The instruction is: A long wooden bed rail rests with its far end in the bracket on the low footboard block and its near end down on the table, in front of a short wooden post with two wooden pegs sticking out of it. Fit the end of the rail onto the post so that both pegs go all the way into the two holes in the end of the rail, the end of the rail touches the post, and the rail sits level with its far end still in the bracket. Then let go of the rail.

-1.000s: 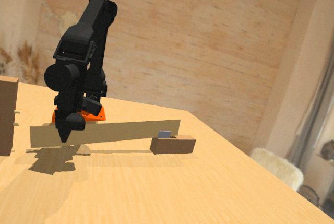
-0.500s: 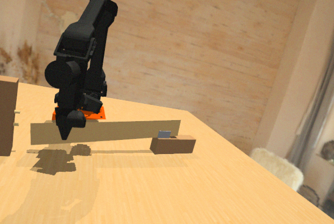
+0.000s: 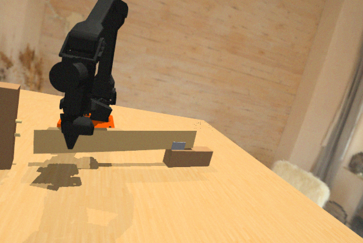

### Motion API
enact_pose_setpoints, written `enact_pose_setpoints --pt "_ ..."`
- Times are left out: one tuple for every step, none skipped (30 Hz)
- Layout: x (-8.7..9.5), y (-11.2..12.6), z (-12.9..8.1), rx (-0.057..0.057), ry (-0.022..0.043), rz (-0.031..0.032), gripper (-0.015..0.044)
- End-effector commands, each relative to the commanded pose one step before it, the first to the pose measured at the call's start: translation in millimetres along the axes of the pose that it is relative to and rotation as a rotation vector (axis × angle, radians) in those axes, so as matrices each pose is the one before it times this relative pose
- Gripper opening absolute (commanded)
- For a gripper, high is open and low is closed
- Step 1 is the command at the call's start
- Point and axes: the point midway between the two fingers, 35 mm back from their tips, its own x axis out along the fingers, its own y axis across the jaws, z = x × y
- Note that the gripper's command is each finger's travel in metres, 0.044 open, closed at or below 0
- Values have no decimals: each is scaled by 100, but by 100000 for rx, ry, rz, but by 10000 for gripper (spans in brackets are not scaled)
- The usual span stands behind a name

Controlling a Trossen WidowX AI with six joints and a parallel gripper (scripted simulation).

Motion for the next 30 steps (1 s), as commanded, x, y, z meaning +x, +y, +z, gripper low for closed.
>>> enact_pose_setpoints --pt "-686 -359 -33 273 -168 -1805 0" --pt "-50 -1 0 0 0 0 0" --pt "-50 -1 0 0 0 0 0" --pt "-50 -1 0 0 0 0 0" --pt "-50 -1 0 0 0 0 0" --pt "-50 -1 0 0 0 0 0" --pt "-50 -1 0 0 0 0 0" --pt "-50 0 0 0 0 0 0" --pt "-50 0 0 0 0 0 0" --pt "-50 0 0 0 0 0 0" --pt "-50 0 0 0 0 0 0" --pt "-50 0 0 0 0 0 0" --pt "-50 0 0 0 0 0 0" --pt "-50 0 0 0 0 0 0" --pt "-50 0 0 0 0 0 0" --pt "-50 0 0 0 0 0 0" --pt "-50 0 0 0 0 0 0" --pt "-50 0 0 0 0 0 0" --pt "-50 0 0 0 0 0 0" --pt "-50 0 0 0 0 0 0" --pt "-50 0 0 0 0 0 0" --pt "-50 0 0 0 0 0 0" --pt "-50 0 0 0 0 0 0" --pt "-50 0 0 0 0 0 0" --pt "-50 0 0 0 0 0 0" --pt "-50 0 0 0 0 0 0" --pt "-50 0 0 0 0 0 0" --pt "-50 0 0 0 0 0 0" --pt "-50 0 0 0 0 0 0" --pt "-50 0 0 0 0 0 0"
